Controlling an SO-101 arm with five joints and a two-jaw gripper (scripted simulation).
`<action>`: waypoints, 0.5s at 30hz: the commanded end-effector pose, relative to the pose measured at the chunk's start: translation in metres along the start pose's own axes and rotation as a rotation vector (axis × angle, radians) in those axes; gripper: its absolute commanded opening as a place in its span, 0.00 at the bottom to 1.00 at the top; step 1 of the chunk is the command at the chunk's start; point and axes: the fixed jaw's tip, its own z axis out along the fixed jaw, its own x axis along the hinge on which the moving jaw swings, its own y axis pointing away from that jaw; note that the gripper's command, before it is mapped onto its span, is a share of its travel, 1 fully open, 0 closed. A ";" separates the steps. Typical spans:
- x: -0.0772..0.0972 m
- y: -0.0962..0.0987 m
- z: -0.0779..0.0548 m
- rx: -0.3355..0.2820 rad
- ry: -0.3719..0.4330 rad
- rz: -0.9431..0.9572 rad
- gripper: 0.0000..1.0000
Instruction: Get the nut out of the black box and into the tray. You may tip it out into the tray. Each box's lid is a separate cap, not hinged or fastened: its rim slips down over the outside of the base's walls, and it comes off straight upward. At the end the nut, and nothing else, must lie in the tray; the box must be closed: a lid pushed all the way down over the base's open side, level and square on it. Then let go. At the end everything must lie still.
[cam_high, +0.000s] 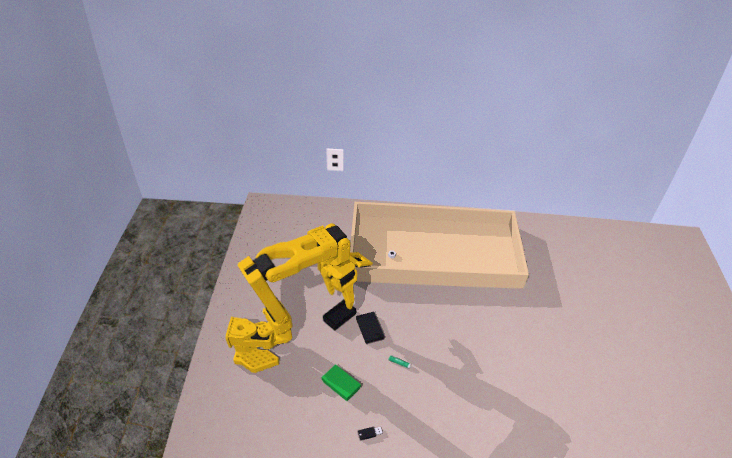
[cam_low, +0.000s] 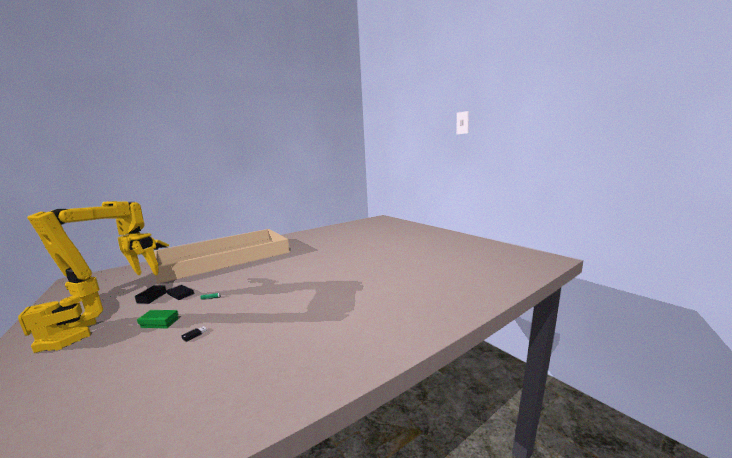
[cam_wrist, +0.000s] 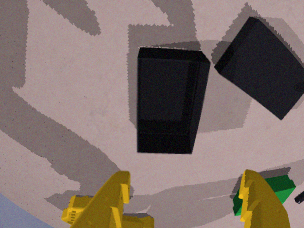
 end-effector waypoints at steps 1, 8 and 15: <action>-0.003 -0.003 -0.004 0.008 -0.042 -0.016 0.29; -0.004 -0.008 -0.005 0.010 -0.042 -0.108 0.29; -0.006 -0.015 -0.005 0.012 -0.041 -0.225 0.29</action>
